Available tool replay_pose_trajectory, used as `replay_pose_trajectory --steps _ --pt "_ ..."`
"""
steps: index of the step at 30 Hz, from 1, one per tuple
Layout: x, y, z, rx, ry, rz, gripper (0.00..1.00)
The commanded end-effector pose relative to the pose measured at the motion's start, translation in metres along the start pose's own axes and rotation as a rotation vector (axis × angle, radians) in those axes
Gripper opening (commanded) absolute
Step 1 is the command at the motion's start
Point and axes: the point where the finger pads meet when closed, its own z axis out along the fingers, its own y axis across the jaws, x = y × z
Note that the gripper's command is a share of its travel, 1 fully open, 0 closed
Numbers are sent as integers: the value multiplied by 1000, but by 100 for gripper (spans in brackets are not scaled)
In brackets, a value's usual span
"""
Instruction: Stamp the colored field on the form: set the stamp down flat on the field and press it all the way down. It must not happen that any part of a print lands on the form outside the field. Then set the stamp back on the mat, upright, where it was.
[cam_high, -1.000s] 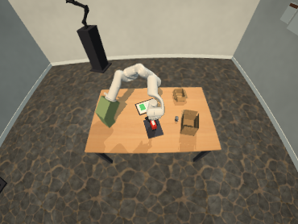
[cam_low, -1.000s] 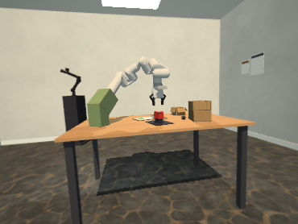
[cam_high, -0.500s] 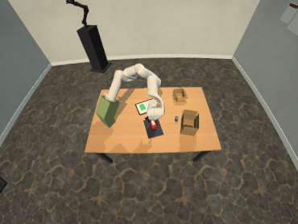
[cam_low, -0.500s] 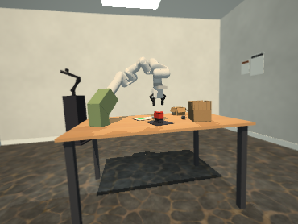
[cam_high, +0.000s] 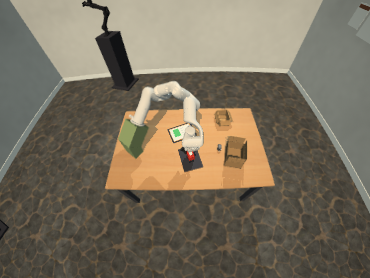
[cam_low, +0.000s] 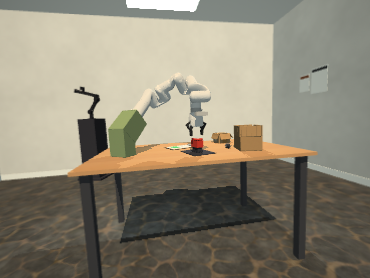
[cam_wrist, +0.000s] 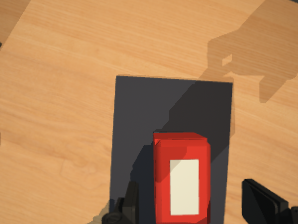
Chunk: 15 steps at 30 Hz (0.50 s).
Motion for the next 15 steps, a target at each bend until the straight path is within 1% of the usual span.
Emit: replay_pose_trajectory --steps 1,9,11,15 --pt "1 -1 13 2 2 -1 96" --pt "1 -1 48 2 2 -1 96" --pt "1 -1 48 2 2 -1 96" --pt "1 -1 59 2 2 -1 96"
